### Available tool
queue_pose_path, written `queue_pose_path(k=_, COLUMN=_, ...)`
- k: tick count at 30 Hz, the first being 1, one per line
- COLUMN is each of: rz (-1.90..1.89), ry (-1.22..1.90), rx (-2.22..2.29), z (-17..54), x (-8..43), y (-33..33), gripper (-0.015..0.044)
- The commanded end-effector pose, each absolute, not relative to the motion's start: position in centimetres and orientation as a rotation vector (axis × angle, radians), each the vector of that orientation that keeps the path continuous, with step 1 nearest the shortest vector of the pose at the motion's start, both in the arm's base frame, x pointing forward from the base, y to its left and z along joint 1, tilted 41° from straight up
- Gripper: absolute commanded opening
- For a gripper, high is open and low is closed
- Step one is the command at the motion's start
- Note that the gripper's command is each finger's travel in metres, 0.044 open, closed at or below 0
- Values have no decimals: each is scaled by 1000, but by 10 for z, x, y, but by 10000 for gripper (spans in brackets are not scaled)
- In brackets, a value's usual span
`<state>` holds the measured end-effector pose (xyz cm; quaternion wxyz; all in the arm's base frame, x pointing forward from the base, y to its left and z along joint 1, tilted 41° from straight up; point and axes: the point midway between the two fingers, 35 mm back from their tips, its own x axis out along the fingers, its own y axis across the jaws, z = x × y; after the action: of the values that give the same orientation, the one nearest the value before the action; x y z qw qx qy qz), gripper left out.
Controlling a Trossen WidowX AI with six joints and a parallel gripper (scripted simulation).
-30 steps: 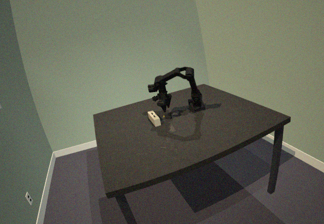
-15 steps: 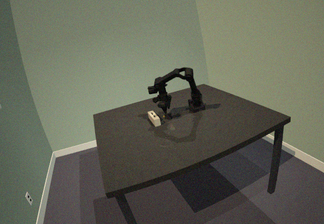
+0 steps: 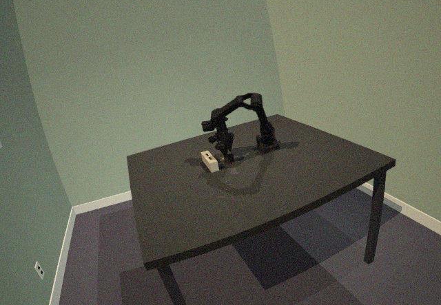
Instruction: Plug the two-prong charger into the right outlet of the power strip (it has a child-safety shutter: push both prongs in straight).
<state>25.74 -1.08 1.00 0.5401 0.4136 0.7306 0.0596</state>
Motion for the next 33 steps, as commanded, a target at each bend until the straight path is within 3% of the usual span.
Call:
queue_pose_path(k=1, rz=142, ry=1742, rx=993, z=4, x=257, y=-5, gripper=440)
queue_pose_path(k=20, rz=145, ry=1742, rx=994, z=-15, x=255, y=13, gripper=440)
queue_pose_path(k=32, rz=145, ry=1738, rx=984, z=-13, x=256, y=10, gripper=125)
queue_pose_path(k=33, rz=145, ry=1738, rx=984, z=-13, x=256, y=10, gripper=118)
